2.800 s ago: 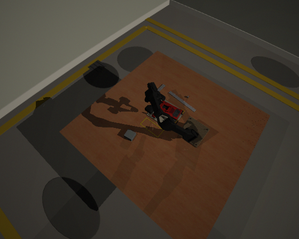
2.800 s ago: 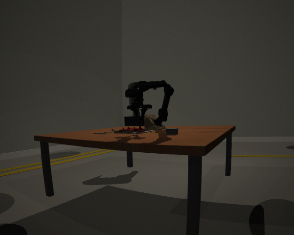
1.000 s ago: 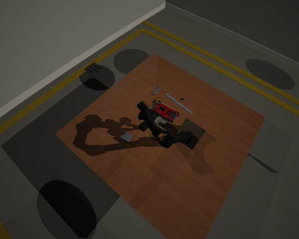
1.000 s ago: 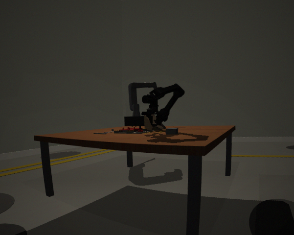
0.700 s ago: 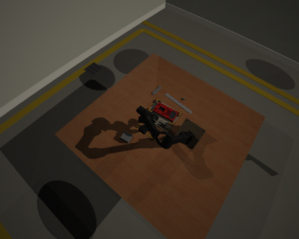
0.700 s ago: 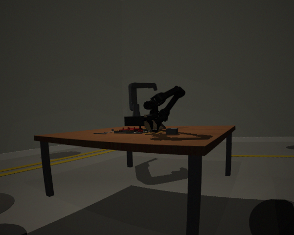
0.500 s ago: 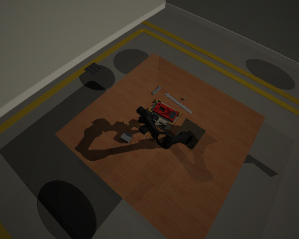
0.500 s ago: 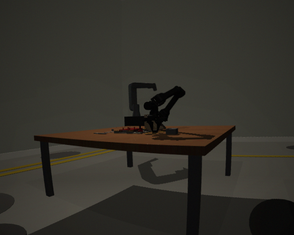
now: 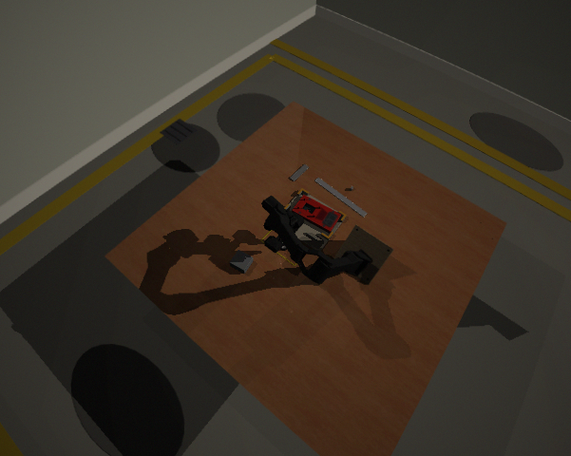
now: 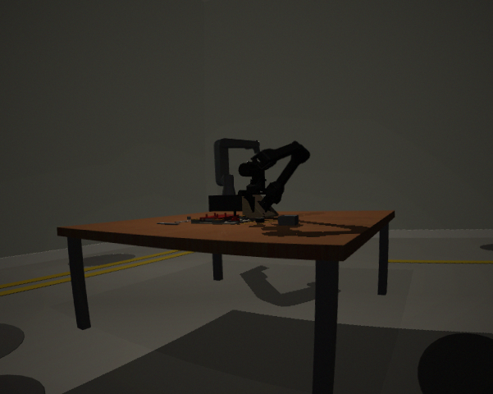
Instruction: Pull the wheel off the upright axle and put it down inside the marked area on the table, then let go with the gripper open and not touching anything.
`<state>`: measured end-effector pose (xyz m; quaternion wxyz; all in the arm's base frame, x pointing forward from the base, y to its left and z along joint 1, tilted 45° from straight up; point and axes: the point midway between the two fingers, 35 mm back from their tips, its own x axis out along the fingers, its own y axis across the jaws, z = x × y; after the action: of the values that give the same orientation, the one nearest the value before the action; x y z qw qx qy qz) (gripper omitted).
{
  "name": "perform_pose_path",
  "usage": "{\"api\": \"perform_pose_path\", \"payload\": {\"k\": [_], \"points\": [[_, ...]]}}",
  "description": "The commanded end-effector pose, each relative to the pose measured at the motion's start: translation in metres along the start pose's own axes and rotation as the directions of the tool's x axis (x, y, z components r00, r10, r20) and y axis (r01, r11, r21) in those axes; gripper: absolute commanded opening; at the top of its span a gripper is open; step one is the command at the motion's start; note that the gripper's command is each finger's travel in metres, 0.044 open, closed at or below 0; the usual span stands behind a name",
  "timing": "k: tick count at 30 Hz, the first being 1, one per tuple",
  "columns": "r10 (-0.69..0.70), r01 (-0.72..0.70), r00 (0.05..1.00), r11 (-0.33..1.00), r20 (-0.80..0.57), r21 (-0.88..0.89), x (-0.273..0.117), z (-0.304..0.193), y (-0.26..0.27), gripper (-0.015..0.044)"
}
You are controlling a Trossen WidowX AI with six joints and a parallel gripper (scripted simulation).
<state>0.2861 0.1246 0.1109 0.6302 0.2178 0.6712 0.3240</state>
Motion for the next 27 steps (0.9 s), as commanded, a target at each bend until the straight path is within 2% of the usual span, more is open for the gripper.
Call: {"api": "perform_pose_path", "payload": {"k": [1, 3, 5, 8, 9, 14, 27], "points": [[-0.001, 0.001, 1.000, 1.000, 0.007, -0.003, -0.026, 0.000, 0.000, 0.0300], [-0.001, 0.001, 1.000, 1.000, 0.007, -0.003, -0.026, 0.000, 0.000, 0.0300], [-0.004, 0.003, 1.000, 1.000, 0.015, 0.001, -0.023, -0.003, -0.005, 0.0352], [-0.013, 0.013, 1.000, 1.000, 0.013, 0.002, -0.042, -0.028, -0.020, 0.0431], [-0.014, 0.014, 1.000, 1.000, 0.011, 0.003, -0.048, -0.037, -0.025, 0.0440], [-0.004, 0.004, 1.000, 1.000, 0.003, 0.001, -0.070, -0.079, -0.037, 0.0440], [-0.003, 0.003, 1.000, 1.000, 0.003, 0.001, -0.071, -0.081, -0.038, 0.0440]]}}
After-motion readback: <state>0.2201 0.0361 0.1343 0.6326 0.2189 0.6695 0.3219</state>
